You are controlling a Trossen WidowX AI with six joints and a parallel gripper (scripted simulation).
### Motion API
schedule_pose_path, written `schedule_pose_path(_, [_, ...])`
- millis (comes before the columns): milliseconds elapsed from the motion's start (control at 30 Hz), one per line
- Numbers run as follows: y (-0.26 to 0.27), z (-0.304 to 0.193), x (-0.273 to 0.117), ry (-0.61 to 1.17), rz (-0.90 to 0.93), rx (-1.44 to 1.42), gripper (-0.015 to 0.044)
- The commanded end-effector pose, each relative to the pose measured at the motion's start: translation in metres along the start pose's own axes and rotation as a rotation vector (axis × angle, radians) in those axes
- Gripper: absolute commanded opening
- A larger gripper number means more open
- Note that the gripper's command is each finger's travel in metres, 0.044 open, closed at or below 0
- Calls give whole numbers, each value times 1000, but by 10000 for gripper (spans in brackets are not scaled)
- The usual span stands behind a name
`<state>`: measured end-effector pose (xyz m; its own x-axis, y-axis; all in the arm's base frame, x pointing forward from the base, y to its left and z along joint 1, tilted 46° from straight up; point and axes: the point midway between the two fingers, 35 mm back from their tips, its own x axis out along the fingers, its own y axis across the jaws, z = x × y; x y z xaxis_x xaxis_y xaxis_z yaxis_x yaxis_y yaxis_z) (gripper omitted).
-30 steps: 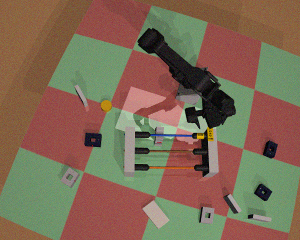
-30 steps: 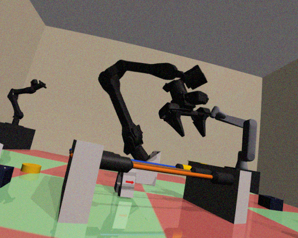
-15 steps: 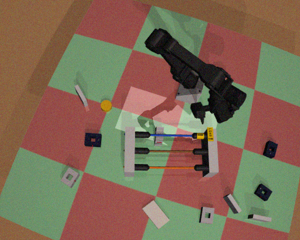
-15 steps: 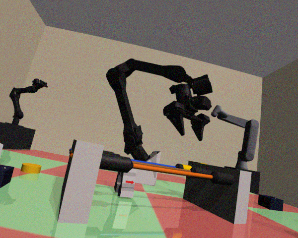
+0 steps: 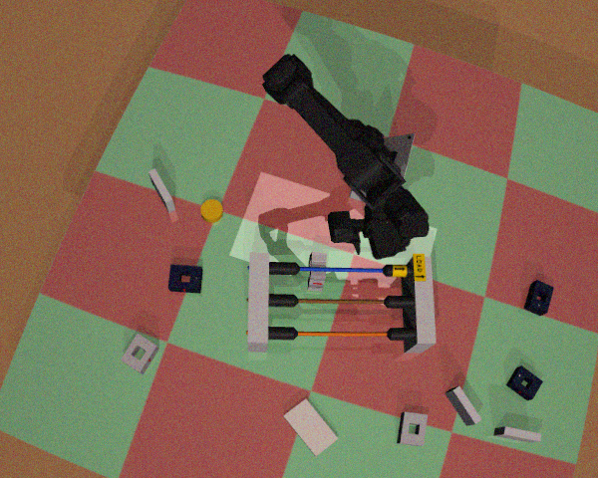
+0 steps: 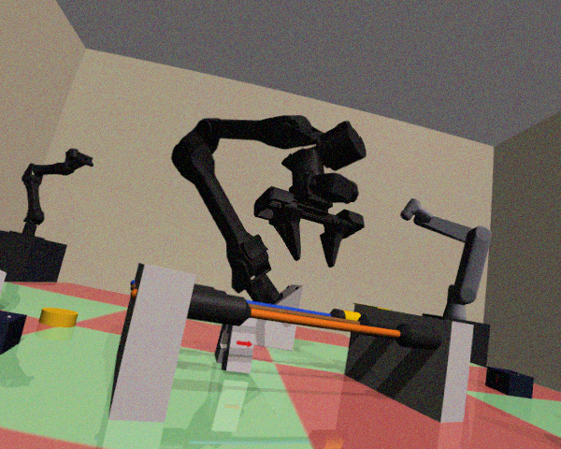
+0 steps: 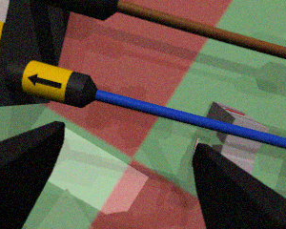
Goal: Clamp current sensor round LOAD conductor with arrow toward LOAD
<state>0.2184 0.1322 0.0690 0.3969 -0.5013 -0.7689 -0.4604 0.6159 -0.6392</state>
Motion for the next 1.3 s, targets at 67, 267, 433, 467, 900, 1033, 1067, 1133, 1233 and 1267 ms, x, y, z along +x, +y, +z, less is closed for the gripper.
schedule_pose_path(67, [-76,-35,20,68,-61,100,295])
schedule_pose_path(267, [-95,-48,25,91,-80,131,295])
schedule_pose_path(433, [-95,-48,30,91,-79,131,295])
schedule_pose_path(467, [-95,-48,32,91,-79,131,295])
schedule_pose_path(900, [-97,-49,53,90,-77,131,295])
schedule_pose_path(1033, [-97,-49,60,90,-78,132,295])
schedule_pose_path(1067, [-97,-49,61,90,-78,132,295])
schedule_pose_path(1133, [-98,-50,65,90,-78,132,295])
schedule_pose_path(1233, [-98,-51,69,89,-79,132,295])
schedule_pose_path(1267, [-98,-51,71,89,-79,132,295])
